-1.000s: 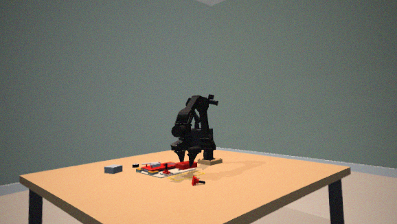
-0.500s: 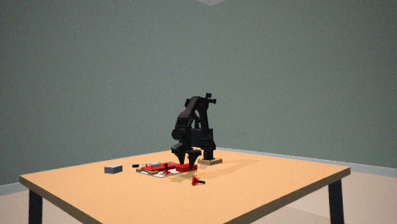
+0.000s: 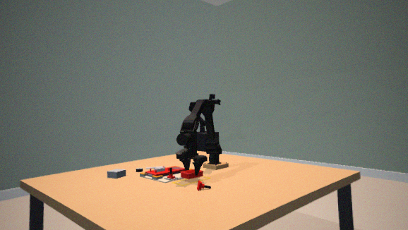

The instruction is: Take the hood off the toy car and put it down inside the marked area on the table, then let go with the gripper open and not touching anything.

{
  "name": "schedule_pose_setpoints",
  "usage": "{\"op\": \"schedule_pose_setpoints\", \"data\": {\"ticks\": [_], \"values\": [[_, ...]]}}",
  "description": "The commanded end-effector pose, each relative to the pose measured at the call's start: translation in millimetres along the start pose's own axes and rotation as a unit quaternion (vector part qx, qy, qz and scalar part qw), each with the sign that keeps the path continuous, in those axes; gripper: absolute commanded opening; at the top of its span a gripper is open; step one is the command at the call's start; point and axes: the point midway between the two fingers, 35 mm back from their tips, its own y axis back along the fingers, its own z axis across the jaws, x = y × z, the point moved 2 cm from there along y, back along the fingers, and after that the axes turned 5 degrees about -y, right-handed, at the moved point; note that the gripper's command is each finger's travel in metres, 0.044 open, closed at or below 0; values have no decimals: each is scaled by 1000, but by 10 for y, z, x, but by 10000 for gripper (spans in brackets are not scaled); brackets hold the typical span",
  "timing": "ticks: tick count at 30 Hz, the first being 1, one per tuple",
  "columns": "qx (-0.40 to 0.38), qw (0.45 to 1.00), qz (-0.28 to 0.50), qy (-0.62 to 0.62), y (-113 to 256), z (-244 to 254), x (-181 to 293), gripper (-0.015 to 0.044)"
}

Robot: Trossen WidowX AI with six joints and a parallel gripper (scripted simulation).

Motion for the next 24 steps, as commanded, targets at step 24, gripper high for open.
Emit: {"op": "schedule_pose_setpoints", "data": {"ticks": [24], "values": [[1, 1000, 0, -2, -138, -3, 3, 0]]}}
